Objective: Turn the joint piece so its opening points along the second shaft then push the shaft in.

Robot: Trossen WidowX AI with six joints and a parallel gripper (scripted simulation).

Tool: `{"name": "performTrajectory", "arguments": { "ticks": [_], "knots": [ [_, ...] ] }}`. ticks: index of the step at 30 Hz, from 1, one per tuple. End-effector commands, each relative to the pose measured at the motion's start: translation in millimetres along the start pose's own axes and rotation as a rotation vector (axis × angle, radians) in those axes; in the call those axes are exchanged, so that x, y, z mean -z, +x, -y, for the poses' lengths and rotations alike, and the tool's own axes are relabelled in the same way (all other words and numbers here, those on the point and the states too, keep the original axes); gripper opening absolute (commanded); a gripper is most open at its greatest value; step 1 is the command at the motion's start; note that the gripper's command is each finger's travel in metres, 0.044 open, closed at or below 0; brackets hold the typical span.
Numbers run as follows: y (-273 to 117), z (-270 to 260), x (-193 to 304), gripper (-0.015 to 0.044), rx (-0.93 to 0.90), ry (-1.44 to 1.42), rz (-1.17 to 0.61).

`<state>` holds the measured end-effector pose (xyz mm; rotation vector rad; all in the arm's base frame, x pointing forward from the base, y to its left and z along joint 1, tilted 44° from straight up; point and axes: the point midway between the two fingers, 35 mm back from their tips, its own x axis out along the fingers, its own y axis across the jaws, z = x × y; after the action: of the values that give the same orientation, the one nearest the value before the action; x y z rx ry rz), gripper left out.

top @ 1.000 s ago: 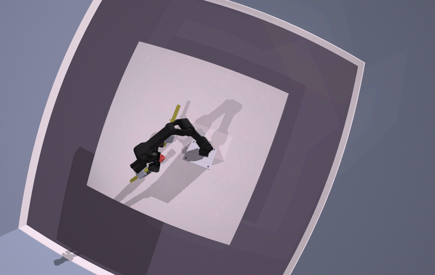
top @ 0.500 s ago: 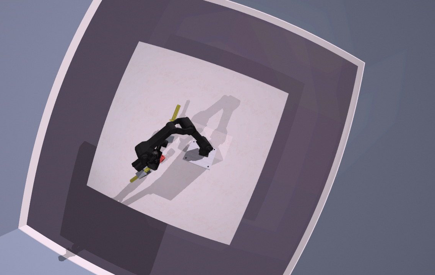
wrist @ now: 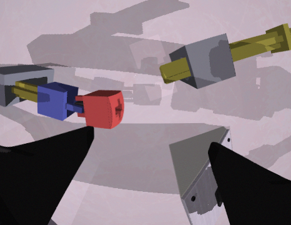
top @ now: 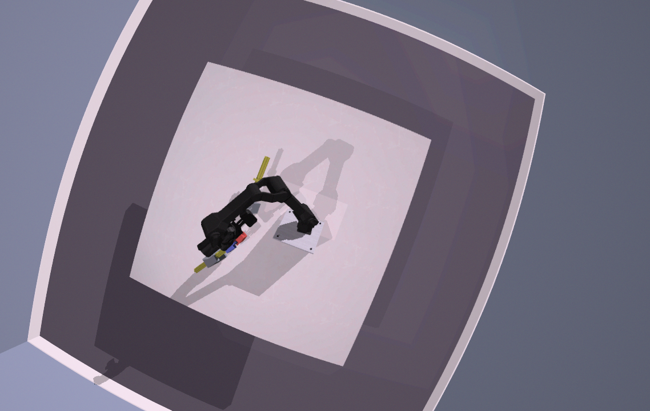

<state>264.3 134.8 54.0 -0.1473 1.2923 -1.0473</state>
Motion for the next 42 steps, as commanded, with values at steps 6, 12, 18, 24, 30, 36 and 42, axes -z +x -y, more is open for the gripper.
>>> {"name": "performTrajectory", "arguments": {
  "ticks": [6, 12, 18, 24, 30, 36, 42],
  "knots": [
    [8, -1, 0, 0.044, 0.032, 0.266, 0.009],
    [11, -2, 0, 0.044, 0.046, 0.438, 0.016],
    [15, -2, 0, 0.044, 0.058, 0.611, 0.026],
    [18, -2, 1, 0.044, 0.069, 0.783, 0.038],
    [21, -3, 1, 0.044, 0.079, 0.955, 0.052],
    [25, -3, 1, 0.044, 0.087, 1.127, 0.069],
    [28, -3, 1, 0.044, 0.093, 1.299, 0.088]
  ]
}}
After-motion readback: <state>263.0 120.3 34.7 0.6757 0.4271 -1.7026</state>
